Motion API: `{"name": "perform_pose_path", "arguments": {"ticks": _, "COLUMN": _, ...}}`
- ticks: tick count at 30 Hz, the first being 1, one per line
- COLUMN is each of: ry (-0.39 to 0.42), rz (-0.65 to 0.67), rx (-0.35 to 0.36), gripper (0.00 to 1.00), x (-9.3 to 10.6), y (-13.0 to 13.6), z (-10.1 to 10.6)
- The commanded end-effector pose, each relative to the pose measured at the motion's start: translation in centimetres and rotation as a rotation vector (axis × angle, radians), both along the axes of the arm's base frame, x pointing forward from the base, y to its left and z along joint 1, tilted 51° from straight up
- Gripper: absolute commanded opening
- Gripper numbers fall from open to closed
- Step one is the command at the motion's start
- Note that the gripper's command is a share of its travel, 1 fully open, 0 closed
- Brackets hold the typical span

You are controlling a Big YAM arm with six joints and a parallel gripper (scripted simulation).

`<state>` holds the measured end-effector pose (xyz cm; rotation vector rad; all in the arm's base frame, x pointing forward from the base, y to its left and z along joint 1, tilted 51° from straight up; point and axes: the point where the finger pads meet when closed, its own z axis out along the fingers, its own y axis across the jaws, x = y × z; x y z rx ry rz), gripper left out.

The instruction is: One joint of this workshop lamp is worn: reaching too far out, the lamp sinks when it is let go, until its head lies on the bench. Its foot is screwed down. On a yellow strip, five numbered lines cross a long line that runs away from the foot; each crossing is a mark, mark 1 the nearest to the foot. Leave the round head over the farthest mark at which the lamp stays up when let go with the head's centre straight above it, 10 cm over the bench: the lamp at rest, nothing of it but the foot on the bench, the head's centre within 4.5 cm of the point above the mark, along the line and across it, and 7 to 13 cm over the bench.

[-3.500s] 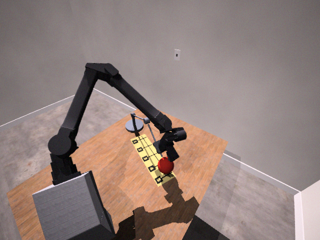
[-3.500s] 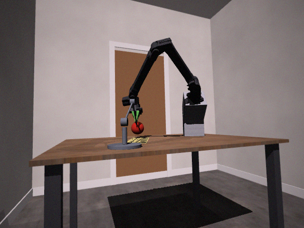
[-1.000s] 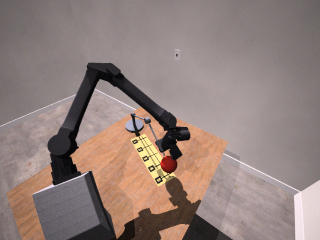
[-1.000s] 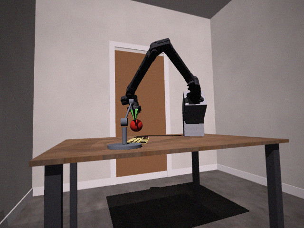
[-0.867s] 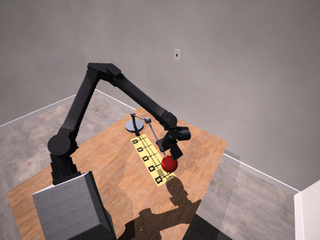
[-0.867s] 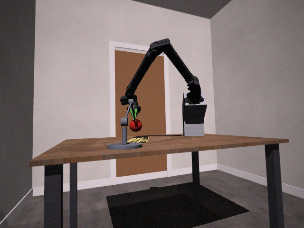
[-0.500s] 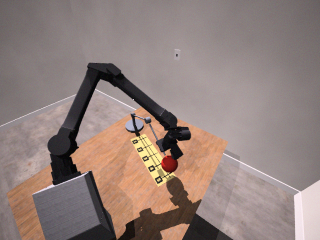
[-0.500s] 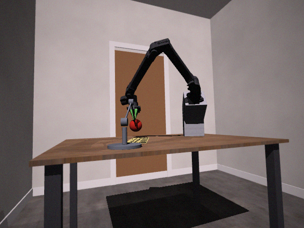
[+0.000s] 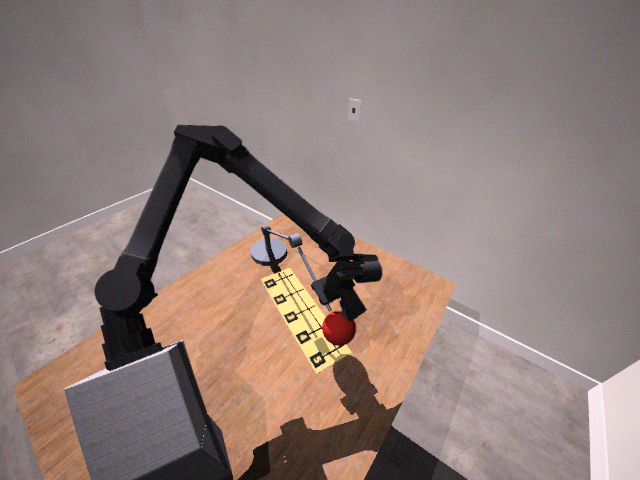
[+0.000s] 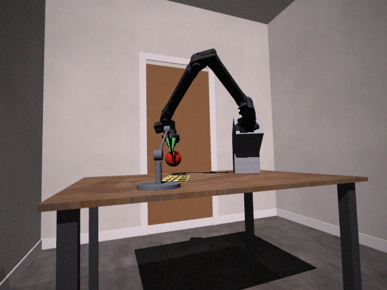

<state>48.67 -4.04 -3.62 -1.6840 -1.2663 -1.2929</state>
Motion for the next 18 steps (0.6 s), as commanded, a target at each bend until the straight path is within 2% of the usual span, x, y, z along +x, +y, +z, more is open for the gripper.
{"name": "perform_pose_path", "arguments": {"ticks": 1, "ry": 0.025, "rz": -0.075, "rx": -0.030, "gripper": 0.00, "x": -2.3, "y": -4.8, "z": -3.3}}
{"name": "perform_pose_path", "arguments": {"ticks": 18, "ry": 0.025, "rz": -0.075, "rx": -0.030, "gripper": 0.00, "x": -2.6, "y": -4.8, "z": -4.4}}
